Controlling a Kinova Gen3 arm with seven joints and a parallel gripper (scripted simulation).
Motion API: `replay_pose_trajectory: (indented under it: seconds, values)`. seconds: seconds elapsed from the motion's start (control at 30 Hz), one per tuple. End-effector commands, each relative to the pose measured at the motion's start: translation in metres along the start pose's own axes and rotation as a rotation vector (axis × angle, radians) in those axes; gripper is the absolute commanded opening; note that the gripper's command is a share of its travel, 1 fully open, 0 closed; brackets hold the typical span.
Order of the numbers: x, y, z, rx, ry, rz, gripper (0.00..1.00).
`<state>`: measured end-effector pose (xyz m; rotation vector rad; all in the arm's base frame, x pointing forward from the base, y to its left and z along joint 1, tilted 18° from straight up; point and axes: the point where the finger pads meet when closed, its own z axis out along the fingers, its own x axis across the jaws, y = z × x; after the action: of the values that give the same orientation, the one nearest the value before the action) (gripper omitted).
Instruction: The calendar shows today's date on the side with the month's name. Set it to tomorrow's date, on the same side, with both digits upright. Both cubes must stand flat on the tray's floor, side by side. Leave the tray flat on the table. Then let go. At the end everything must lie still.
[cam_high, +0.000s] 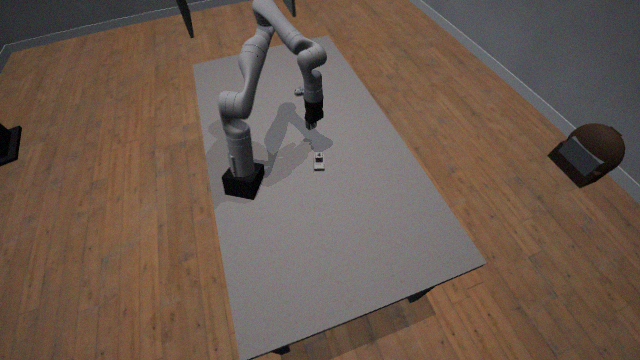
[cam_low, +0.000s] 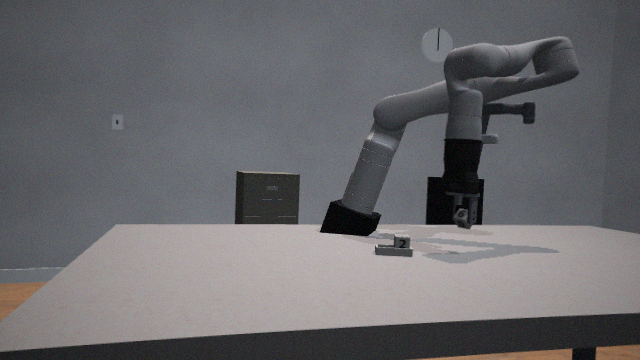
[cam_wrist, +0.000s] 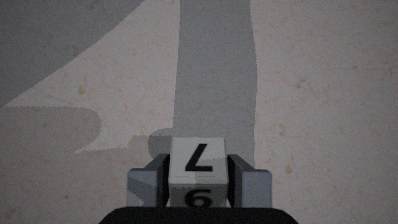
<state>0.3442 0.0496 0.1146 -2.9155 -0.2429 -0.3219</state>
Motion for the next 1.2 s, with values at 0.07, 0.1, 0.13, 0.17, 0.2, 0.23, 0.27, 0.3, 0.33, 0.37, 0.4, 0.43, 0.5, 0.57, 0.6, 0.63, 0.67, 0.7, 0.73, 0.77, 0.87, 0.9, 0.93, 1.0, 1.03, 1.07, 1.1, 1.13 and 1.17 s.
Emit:
replay_pose_trajectory:
  seconds: [0.07, 0.1, 0.13, 0.17, 0.2, 0.23, 0.27, 0.3, 0.33, 0.37, 0.4, 0.43, 0.5, 0.57, 0.6, 0.63, 0.67, 0.7, 0.73, 0.77, 0.87, 0.9, 0.93, 1.0, 1.03, 1.07, 1.1, 1.13, 1.17]
  values:
    - [0.0024, 0.0073, -0.0043, 0.012, 0.016, 0.023, 0.60]
    - [0.0025, 0.0073, -0.0044, 0.013, 0.016, 0.023, 0.60]
    - [0.0025, 0.0073, -0.0044, 0.013, 0.016, 0.023, 0.60]
    - [0.0025, 0.0073, -0.0044, 0.013, 0.016, 0.023, 0.60]
    - [0.0024, 0.0073, -0.0044, 0.014, 0.016, 0.023, 0.60]
    - [0.0024, 0.0074, -0.0043, 0.015, 0.015, 0.023, 0.60]
    - [0.0023, 0.0074, -0.0041, 0.018, 0.015, 0.023, 0.60]
    - [0.0022, 0.0075, -0.0039, 0.022, 0.014, 0.023, 0.60]
    - [0.0020, 0.0076, -0.0037, 0.027, 0.012, 0.023, 0.60]
    - [0.0018, 0.0078, -0.0033, 0.035, 0.011, 0.023, 0.60]
    - [0.0016, 0.0079, -0.0030, 0.044, 0.009, 0.023, 0.60]
    - [0.0014, 0.0081, -0.0026, 0.054, 0.007, 0.023, 0.60]
    - [0.0011, 0.0083, -0.0021, 0.066, 0.006, 0.023, 0.60]
    - [0.0009, 0.0085, -0.0018, 0.079, 0.004, 0.023, 0.60]
    - [0.0007, 0.0086, -0.0014, 0.094, 0.003, 0.023, 0.60]
    - [0.0005, 0.0088, -0.0012, 0.109, 0.002, 0.023, 0.60]
    - [0.0004, 0.0090, -0.0010, 0.125, 0.001, 0.023, 0.60]
    - [0.0004, 0.0091, -0.0009, 0.141, 0.001, 0.023, 0.60]
    - [0.0004, 0.0093, -0.0009, 0.158, 0.001, 0.023, 0.60]
    - [0.0005, 0.0094, -0.0010, 0.174, 0.002, 0.023, 0.60]
    - [0.0011, 0.0098, -0.0018, 0.219, 0.007, 0.022, 0.60]
    - [0.0013, 0.0099, -0.0022, 0.231, 0.009, 0.022, 0.60]
    - [0.0015, 0.0100, -0.0026, 0.242, 0.011, 0.021, 0.60]
    - [0.0020, 0.0101, -0.0033, 0.259, 0.015, 0.021, 0.60]
    - [0.0021, 0.0102, -0.0035, 0.265, 0.016, 0.021, 0.60]
    - [0.0021, 0.0102, -0.0035, 0.265, 0.016, 0.021, 0.60]
    - [0.0021, 0.0102, -0.0035, 0.265, 0.016, 0.021, 0.60]
    - [0.0023, 0.0102, -0.0037, 0.270, 0.017, 0.021, 0.60]
    - [0.0023, 0.0103, -0.0038, 0.273, 0.018, 0.021, 0.60]
